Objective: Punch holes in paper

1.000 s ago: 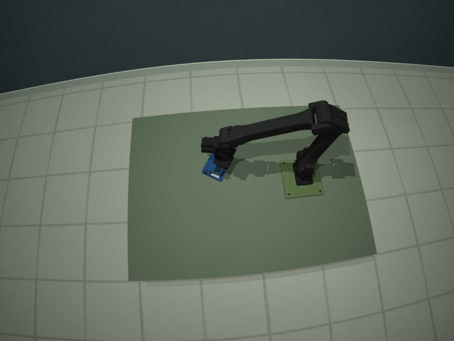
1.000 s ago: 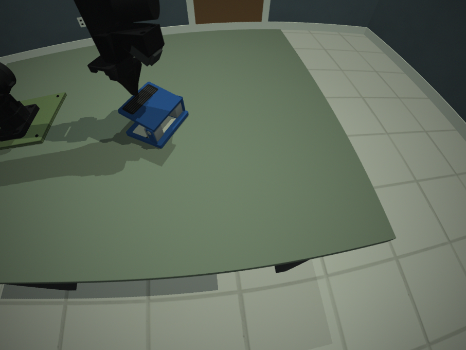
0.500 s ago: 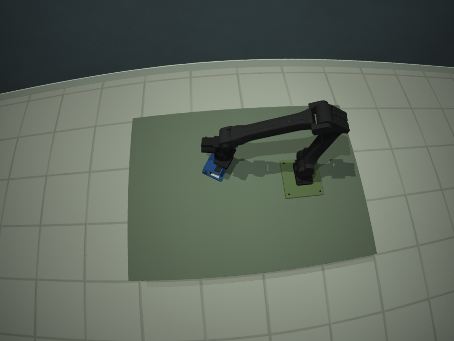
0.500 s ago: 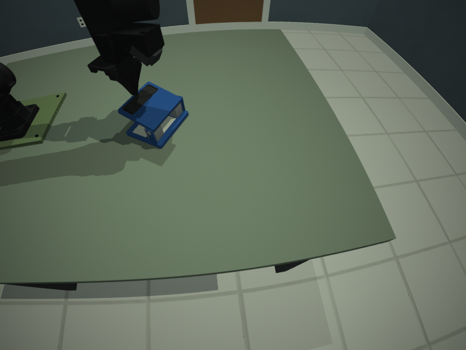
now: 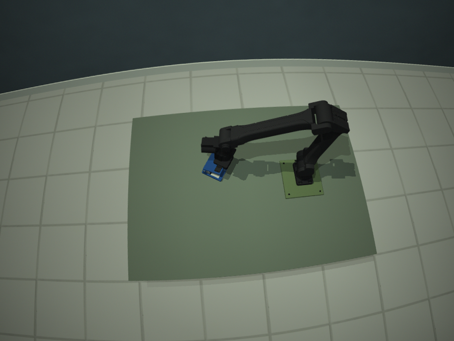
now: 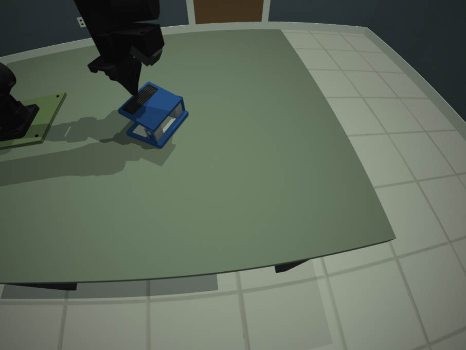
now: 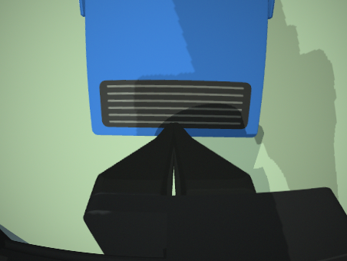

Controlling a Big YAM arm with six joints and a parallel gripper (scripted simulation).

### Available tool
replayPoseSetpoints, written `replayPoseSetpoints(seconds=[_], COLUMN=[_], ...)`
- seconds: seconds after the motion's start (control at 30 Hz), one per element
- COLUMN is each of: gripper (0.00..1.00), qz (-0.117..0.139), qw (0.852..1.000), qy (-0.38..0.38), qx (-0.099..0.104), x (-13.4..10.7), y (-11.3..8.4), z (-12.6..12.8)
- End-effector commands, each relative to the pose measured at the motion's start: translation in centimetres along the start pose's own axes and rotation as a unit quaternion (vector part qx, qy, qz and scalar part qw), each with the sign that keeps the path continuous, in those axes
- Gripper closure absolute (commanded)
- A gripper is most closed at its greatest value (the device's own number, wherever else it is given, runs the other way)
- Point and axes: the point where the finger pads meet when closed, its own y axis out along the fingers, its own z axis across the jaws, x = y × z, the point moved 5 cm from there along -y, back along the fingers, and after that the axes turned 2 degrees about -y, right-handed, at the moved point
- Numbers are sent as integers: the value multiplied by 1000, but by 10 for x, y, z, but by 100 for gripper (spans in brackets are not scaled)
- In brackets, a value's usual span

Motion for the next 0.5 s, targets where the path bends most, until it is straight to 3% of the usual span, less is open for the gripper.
replayPoseSetpoints(seconds=[0.0, 0.47], gripper=[100, 100], qz=[15, 15], qw=[1000, 1000], qy=[2, 2], qx=[-8, -8], x=[-2, -3], y=[25, 33], z=[-2, -4])
